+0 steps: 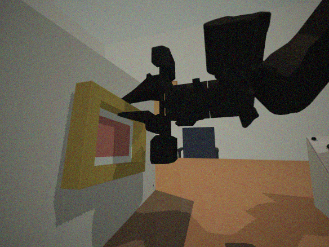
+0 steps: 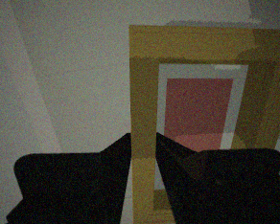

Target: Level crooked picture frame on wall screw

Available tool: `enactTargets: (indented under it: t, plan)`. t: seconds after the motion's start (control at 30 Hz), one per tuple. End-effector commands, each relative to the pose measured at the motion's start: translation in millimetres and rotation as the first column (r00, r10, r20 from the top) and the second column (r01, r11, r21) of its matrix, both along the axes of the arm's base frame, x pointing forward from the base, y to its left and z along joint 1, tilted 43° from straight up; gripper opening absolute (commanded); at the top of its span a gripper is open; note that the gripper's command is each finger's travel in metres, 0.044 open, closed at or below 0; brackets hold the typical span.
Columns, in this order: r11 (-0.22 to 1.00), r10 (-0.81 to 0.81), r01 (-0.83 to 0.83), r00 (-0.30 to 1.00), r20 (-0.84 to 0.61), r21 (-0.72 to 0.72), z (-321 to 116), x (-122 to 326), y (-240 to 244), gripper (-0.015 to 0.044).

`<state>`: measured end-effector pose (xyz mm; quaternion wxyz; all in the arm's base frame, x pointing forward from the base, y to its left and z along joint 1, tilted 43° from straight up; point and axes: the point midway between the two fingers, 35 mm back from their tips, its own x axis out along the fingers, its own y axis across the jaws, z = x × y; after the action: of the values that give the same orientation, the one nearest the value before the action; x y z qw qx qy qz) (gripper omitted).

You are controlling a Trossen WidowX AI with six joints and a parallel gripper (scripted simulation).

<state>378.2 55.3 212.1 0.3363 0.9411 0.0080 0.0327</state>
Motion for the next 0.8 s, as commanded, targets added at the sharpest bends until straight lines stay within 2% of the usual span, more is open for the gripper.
enactTargets:
  t: [0.0,0.77]
  plan:
    - [1.0,-0.016,0.016,1.0,0.013,0.009,5.9,0.0,-5.6,0.0]
    - [1.0,-0.016,0.016,1.0,0.013,0.009,7.2,0.0,-7.1,0.0]
